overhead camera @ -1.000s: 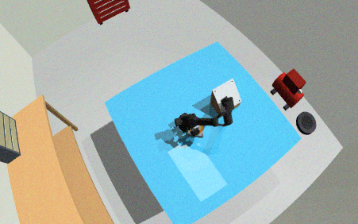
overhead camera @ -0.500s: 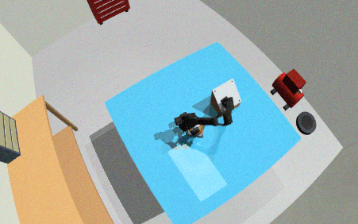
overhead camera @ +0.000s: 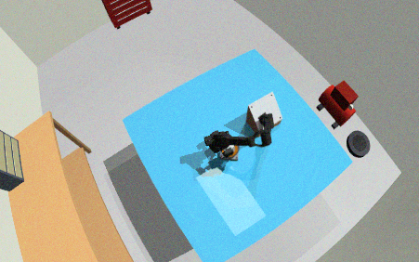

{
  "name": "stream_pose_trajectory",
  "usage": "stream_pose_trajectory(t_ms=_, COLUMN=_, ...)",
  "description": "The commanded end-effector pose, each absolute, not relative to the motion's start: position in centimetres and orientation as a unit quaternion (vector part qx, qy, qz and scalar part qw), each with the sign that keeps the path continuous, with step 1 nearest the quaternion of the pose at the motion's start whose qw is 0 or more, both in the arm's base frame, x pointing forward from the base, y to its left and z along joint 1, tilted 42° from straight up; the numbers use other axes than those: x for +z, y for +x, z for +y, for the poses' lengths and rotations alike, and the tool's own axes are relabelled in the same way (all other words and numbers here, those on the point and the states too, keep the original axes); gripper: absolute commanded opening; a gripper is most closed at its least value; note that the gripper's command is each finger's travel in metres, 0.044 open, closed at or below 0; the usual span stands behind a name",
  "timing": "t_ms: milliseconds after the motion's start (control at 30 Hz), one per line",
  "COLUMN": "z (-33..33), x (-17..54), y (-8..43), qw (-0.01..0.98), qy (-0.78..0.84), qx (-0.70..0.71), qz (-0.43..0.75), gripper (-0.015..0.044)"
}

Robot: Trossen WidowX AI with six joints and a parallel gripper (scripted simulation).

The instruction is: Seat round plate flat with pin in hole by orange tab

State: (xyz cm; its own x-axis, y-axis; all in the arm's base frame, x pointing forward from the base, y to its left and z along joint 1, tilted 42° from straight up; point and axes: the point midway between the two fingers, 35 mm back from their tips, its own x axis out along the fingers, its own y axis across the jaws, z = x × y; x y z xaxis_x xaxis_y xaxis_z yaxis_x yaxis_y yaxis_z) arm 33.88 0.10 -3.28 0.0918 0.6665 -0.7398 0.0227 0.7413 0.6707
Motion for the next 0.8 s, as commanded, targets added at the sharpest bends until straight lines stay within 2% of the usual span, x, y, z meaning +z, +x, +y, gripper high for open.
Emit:
stream_pose_trajectory(t_ms=0, z=0.15, x=-3.85, y=33.14, qw=0.679, qy=0.274, qx=0.233, qz=0.639, gripper=0.0000)
stream_pose_trajectory(t_ms=767, z=-0.38, x=-4.30, y=32.28, qw=0.679, qy=0.274, qx=0.233, qz=0.639, gripper=0.0000)
